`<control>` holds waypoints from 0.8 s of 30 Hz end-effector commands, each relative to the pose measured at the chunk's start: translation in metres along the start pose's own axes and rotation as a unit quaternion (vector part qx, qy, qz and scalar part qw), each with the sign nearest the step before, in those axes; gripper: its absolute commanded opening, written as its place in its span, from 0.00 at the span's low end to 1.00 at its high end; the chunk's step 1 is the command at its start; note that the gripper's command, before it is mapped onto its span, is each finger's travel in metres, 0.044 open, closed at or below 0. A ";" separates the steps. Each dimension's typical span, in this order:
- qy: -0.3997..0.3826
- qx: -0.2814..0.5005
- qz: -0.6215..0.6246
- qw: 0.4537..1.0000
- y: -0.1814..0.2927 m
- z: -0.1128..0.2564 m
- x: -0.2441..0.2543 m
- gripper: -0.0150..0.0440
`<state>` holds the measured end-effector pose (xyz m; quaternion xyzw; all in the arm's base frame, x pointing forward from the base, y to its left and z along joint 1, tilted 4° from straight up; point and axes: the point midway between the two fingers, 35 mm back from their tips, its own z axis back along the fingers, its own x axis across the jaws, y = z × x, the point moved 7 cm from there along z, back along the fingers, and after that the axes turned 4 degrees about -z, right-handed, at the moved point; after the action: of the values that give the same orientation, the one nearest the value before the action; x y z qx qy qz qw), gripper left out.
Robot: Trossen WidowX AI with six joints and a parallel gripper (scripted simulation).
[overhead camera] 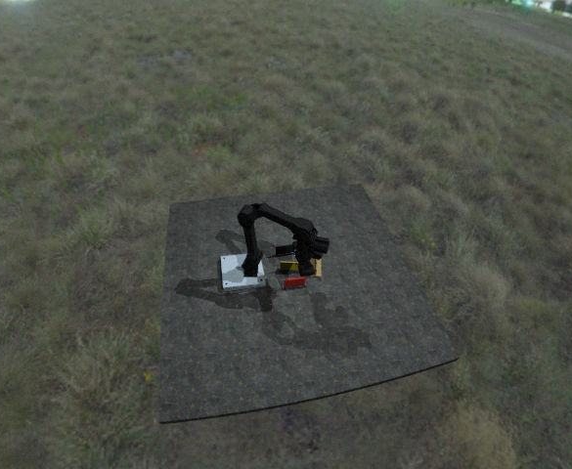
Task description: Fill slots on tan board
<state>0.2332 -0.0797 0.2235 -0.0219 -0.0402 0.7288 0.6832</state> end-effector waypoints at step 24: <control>-0.006 0.012 -0.004 1.000 0.004 -0.063 -0.001 0.57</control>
<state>0.2353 -0.0802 0.1659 -0.0125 -0.0365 0.7280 0.6845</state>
